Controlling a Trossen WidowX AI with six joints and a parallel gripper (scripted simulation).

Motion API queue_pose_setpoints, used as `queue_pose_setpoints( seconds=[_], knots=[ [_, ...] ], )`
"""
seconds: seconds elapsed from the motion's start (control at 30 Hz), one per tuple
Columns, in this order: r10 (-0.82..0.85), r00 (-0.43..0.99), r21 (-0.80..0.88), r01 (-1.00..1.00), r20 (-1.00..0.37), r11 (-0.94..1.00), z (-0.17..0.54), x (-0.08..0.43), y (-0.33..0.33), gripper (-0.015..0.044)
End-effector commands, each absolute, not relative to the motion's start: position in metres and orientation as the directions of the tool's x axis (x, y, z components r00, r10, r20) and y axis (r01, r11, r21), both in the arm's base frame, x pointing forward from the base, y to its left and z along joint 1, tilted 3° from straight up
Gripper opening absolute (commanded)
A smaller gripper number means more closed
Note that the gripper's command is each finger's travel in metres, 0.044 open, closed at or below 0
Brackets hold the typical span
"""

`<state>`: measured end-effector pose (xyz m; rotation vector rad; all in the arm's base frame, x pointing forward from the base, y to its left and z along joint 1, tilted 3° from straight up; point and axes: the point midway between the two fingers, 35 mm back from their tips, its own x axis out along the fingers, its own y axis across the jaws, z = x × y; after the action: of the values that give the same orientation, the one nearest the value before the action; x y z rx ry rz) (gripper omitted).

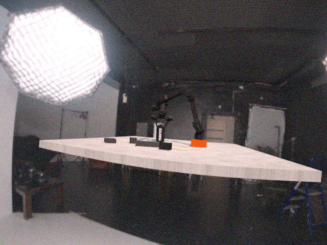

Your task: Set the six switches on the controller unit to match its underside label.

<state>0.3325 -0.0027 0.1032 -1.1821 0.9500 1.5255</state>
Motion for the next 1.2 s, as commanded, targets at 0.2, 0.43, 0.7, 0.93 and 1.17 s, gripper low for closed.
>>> queue_pose_setpoints(
  seconds=[0.2,0.43,0.7,0.93,1.17],
  knots=[
    [0.178,-0.073,0.027,-0.968,-0.981,-0.248,0.102,0.336,-0.014,0.0336],
    [0.162,-0.068,0.027,-0.968,-0.984,-0.248,0.101,0.338,-0.019,0.0336],
    [0.143,-0.064,0.027,-0.968,-0.988,-0.248,0.101,0.339,-0.025,0.0336],
    [0.127,-0.06,0.027,-0.968,-0.99,-0.248,0.101,0.34,-0.03,0.0337],
    [0.11,-0.056,0.027,-0.968,-0.992,-0.248,0.1,0.342,-0.035,0.0337]
  ],
)
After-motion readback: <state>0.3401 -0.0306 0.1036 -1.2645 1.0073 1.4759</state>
